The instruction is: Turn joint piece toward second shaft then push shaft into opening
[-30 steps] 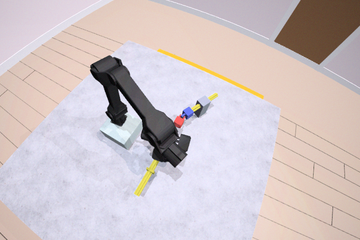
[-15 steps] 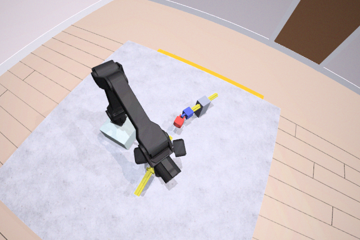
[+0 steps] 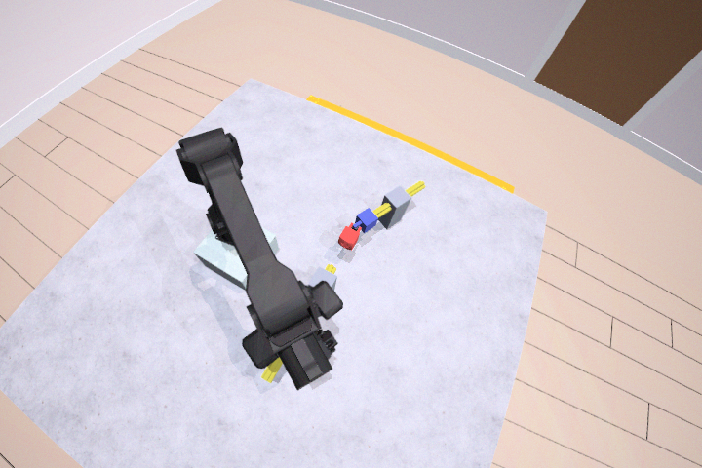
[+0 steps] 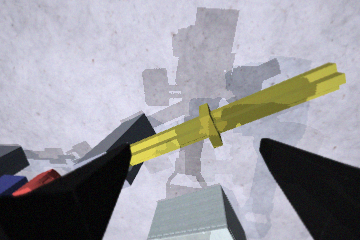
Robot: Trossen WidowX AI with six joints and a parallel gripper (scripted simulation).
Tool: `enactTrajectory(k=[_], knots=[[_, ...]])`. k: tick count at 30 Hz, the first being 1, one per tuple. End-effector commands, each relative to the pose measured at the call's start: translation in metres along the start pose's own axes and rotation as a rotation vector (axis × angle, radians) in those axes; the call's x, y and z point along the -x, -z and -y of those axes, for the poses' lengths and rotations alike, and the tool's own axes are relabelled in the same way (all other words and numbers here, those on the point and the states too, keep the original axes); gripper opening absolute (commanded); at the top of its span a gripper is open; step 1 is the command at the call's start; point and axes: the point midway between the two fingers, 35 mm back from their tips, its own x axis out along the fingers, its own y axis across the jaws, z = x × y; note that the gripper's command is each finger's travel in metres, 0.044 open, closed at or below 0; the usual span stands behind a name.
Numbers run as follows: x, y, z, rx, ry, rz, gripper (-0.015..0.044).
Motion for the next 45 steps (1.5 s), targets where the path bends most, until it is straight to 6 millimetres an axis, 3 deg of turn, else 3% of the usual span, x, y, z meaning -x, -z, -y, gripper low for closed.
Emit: enactTrajectory(k=[1,10,17,45], knots=[[0.003,-0.007,0.019,0.126,0.045,0.005,0.044],[0.012,-0.014,0.059,0.404,0.139,-0.015,0.044],[0.012,-0.014,0.063,0.418,0.145,-0.018,0.044],[-0.03,-0.016,0.071,-0.512,0.117,0.069,0.044]])
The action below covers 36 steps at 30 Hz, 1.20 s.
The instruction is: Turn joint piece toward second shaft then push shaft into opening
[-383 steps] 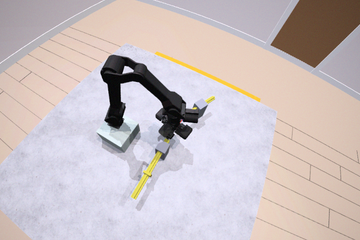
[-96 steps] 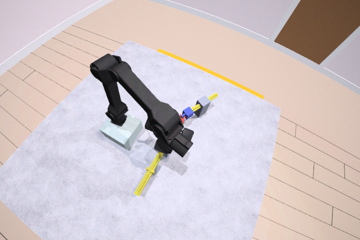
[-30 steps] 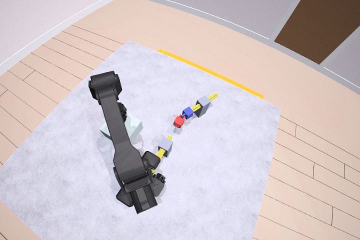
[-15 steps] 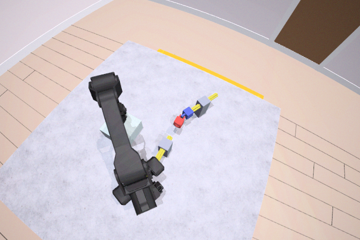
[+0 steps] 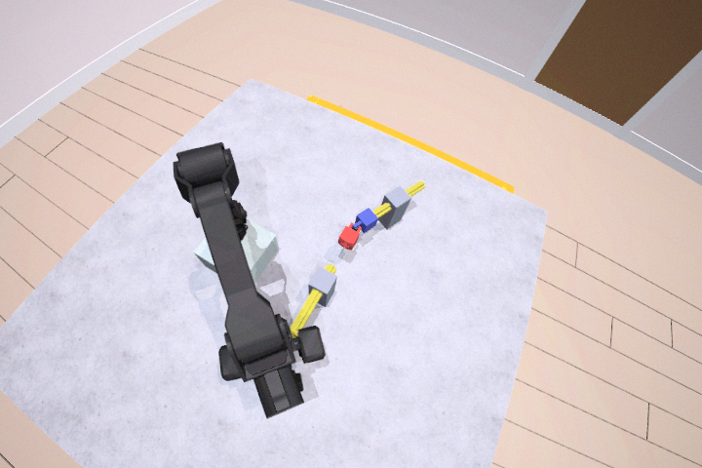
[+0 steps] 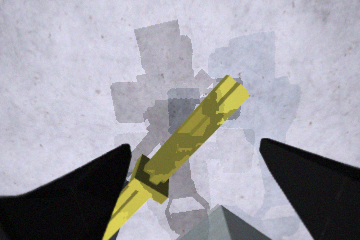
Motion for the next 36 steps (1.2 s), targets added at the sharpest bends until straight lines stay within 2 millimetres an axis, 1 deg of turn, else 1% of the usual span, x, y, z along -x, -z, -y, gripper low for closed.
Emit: enactTrajectory(k=[1,18,26,36], knots=[[-0.009,0.002,0.0,-0.137,-0.005,-0.008,0.044],[-0.035,0.005,0.002,-0.711,-0.02,-0.005,0.044],[-0.037,0.005,0.002,-0.734,-0.021,-0.005,0.044],[-0.052,0.005,0.001,-0.734,-0.021,-0.005,0.044]])
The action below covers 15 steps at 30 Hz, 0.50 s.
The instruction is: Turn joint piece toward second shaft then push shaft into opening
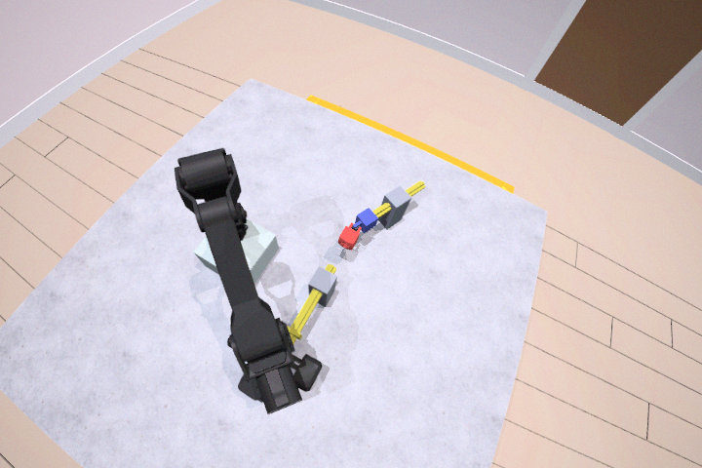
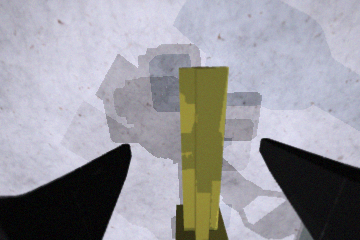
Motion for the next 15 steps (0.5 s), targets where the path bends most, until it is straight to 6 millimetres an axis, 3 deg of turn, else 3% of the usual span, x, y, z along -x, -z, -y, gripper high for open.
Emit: enactTrajectory(k=[1,10,15], knots=[[-0.011,0.002,0.002,-0.005,0.009,-0.012,0.044],[-0.022,0.003,0.002,-0.005,0.009,-0.012,0.044],[-0.022,0.003,0.002,-0.005,0.009,-0.012,0.0309]])
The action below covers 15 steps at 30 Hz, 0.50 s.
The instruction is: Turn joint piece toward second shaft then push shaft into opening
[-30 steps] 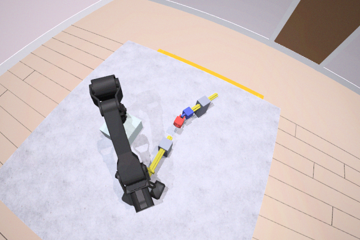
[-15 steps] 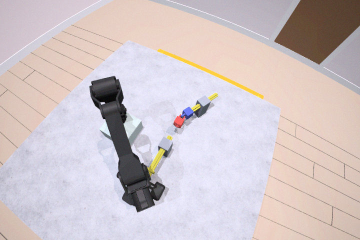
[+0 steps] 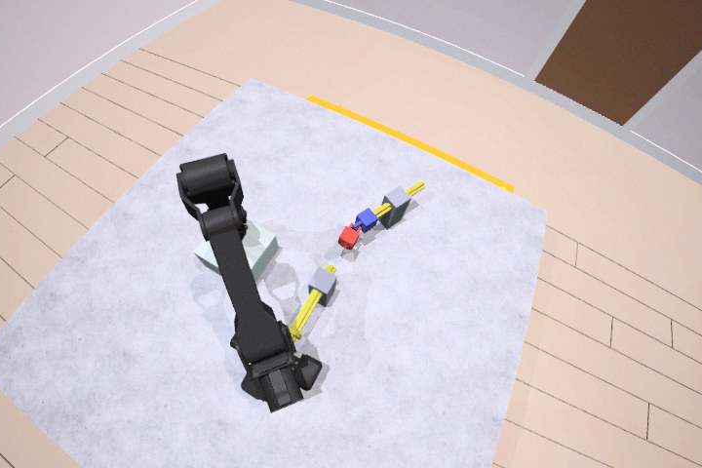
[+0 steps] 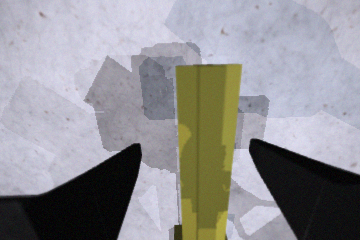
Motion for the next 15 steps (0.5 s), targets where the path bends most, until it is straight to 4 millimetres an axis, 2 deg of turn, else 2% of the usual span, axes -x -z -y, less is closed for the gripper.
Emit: enactTrajectory(k=[1,8,15], knots=[[-0.0034,0.0014,0.0012,-0.004,0.004,-0.007,0.0282],[-0.0034,0.0014,0.0012,-0.004,0.004,-0.007,0.0102],[-0.0034,0.0014,0.0012,-0.004,0.004,-0.007,0.0102]])
